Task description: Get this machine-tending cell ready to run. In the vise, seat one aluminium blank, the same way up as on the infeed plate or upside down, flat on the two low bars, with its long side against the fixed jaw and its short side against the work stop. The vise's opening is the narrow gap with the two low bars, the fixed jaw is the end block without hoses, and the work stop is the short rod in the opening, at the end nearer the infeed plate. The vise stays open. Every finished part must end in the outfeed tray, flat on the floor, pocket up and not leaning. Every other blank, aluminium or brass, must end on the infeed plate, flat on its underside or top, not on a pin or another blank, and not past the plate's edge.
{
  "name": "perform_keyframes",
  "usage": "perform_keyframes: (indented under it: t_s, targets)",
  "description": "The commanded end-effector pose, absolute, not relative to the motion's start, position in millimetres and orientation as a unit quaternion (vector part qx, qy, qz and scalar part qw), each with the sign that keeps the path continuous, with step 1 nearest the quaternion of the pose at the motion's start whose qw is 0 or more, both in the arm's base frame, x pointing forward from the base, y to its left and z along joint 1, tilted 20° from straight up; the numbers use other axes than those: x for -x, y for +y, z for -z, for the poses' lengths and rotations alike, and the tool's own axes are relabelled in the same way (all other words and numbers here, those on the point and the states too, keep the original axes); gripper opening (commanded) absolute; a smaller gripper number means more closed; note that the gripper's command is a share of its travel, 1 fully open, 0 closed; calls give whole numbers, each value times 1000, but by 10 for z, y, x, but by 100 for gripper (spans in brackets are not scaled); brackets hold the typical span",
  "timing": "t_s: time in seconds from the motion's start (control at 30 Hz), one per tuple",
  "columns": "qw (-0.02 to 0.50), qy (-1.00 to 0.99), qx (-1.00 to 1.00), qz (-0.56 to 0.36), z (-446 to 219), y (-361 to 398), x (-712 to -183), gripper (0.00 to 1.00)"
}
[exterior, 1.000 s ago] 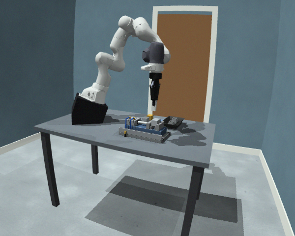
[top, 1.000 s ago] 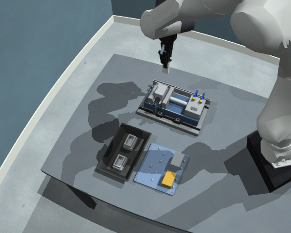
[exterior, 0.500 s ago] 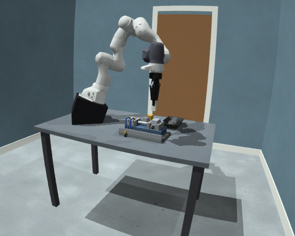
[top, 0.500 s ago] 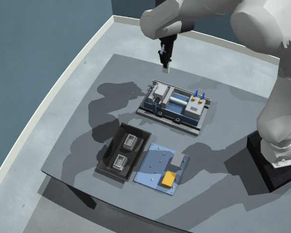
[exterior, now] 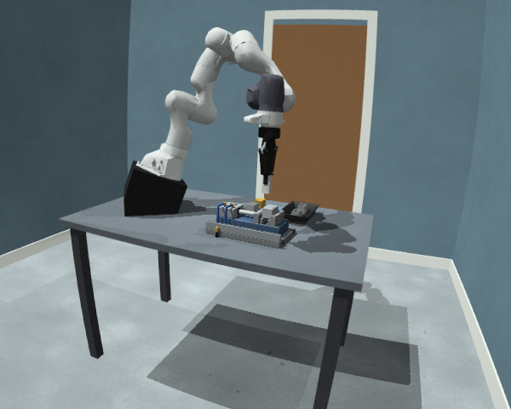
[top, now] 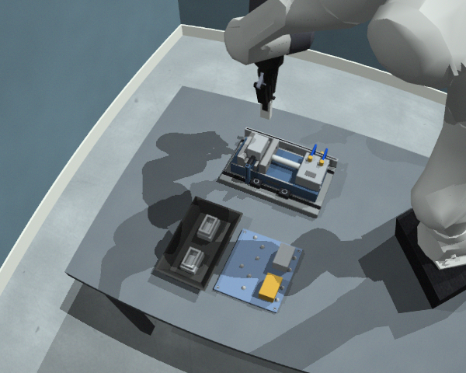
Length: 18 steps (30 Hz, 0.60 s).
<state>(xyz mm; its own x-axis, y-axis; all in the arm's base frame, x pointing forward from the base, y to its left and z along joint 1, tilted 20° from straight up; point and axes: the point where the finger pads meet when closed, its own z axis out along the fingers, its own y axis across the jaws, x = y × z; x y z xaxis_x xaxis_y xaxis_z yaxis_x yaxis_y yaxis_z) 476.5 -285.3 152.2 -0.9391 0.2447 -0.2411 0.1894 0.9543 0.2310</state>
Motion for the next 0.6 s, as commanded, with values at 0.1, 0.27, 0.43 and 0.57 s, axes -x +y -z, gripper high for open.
perform_keyframes:
  t_s: [0.1, 0.27, 0.43, 0.57]
  targets:
    - [135, 979, -112, -102, -1450, -2833, -4805, 0]
    - [135, 979, -112, -102, -1370, -2819, -4830, 0]
    - [135, 979, -112, -102, -1317, -2809, -4847, 0]
    - [135, 979, -112, -102, -1244, -2796, -4871, 0]
